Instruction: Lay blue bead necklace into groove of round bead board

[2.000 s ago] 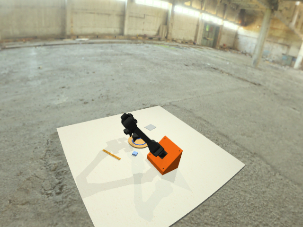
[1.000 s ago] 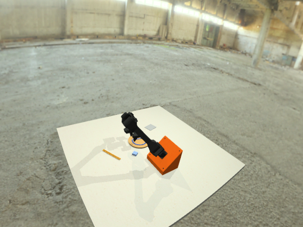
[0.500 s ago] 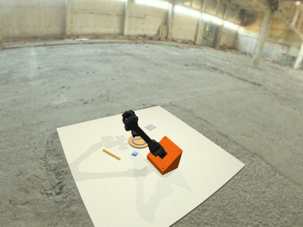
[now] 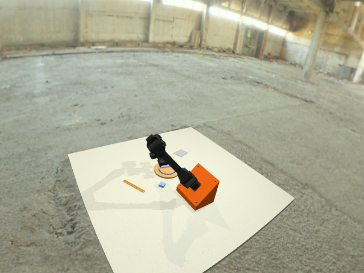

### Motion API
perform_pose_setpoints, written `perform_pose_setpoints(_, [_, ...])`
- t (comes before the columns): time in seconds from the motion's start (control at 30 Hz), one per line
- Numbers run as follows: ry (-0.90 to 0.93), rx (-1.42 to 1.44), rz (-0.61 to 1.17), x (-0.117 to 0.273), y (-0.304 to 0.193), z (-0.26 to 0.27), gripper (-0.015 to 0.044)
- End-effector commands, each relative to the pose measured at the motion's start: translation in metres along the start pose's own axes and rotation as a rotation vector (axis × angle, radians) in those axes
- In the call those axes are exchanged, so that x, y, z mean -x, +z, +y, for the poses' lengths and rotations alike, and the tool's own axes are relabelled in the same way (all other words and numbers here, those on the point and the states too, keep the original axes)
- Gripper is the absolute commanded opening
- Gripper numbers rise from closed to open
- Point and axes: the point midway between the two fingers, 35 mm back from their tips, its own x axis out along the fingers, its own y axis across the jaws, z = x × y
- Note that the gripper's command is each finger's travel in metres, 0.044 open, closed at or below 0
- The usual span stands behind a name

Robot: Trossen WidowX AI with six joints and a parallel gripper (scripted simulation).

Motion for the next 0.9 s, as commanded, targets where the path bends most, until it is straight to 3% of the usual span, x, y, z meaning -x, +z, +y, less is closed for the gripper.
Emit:
perform_pose_setpoints(0.0, [0.016,-0.010,0.000,-0.0101,-0.0015,0.0038,0.0120])
perform_pose_setpoints(0.43, [0.019,-0.013,0.000,-0.0173,-0.0017,0.0050,0.0120])
perform_pose_setpoints(0.6, [0.013,-0.007,0.003,-0.0151,-0.0014,0.0035,0.0000])
perform_pose_setpoints(0.87, [0.013,-0.007,0.003,-0.0151,-0.0014,0.0035,0.0000])
